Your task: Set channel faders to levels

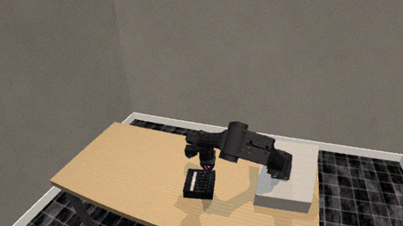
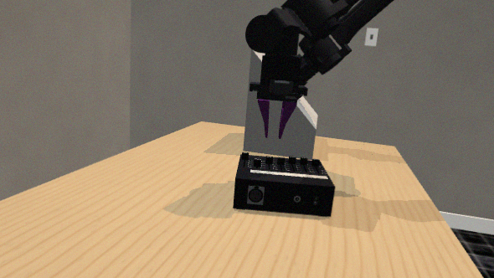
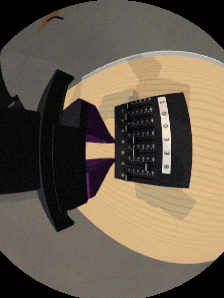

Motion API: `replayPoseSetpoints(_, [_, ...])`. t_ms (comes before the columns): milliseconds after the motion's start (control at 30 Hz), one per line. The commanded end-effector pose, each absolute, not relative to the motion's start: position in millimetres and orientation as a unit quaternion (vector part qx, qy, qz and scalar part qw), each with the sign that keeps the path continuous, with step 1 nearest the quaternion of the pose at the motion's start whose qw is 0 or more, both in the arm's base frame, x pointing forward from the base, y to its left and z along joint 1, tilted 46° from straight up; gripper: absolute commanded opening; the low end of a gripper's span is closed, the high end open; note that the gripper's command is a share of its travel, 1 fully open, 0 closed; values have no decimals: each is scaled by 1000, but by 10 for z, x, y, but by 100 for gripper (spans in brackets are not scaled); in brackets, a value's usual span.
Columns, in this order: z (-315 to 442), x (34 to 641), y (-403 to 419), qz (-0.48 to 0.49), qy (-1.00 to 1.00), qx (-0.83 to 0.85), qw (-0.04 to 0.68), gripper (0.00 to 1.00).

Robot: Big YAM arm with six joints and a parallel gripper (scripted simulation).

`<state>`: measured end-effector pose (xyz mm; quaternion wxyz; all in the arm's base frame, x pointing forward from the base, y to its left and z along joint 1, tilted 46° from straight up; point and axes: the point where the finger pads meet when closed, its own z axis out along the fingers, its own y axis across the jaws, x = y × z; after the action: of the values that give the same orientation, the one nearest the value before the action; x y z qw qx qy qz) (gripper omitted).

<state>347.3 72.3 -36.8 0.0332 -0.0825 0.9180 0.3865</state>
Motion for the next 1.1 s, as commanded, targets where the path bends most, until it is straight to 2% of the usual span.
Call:
replayPoseSetpoints(0, [-298, 3619, 593, 383, 919, -77, 50, 100])
replayPoseSetpoints(900, [415, 3680, -82, 374, 921, -85, 64, 100])
replayPoseSetpoints(1067, [319, 3543, -2, 383, 919, -82, 44, 100])
